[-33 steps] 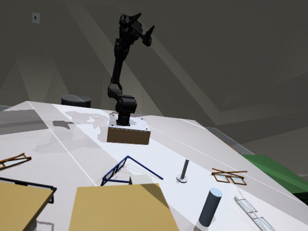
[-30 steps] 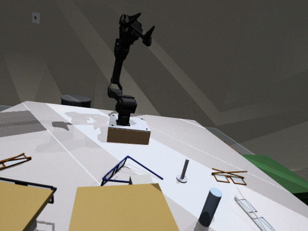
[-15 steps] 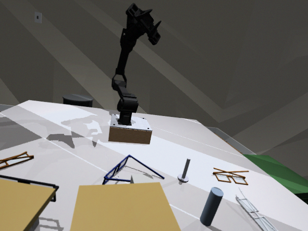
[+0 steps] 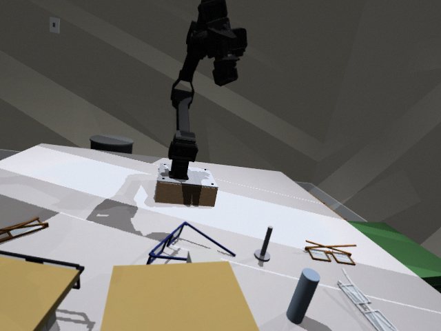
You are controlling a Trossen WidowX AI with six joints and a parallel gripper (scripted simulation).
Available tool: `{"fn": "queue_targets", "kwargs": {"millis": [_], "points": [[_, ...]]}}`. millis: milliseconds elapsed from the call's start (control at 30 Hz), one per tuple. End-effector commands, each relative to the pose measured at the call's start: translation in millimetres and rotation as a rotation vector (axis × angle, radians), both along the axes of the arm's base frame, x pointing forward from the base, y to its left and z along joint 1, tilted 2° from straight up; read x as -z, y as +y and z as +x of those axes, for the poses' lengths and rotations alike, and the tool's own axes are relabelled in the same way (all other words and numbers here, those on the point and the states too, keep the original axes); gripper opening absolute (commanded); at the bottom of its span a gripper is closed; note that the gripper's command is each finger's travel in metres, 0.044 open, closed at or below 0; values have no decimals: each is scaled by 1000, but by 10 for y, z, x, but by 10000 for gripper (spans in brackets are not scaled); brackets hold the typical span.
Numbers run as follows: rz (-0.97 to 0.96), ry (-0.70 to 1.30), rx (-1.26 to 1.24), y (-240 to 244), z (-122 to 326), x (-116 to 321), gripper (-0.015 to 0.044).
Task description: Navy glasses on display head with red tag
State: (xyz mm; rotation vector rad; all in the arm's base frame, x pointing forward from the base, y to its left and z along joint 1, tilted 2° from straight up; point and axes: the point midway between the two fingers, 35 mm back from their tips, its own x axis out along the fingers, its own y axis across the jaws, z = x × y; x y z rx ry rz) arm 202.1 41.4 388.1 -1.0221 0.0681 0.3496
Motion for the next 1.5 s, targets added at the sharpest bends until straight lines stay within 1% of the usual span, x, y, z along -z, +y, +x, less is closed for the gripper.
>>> {"fn": "queue_targets", "kwargs": {"millis": [0, 167, 367, 600, 800, 1133, 1233, 1467], "points": [[-252, 177, -28, -86, 460, 579, 200], [-514, 359, -129, -199, 790, 1224, 200], [-768, 560, -326, -340, 957, 1983, 200], [-990, 766, -663, -499, 888, 2847, 200], [-1091, 891, -1028, -611, 630, 3496, 200], [-1096, 898, -1063, -576, 644, 3548, 200], [-1096, 898, -1063, -576, 644, 3548, 121], [-1096, 898, -1063, -576, 644, 3548, 120]]}}
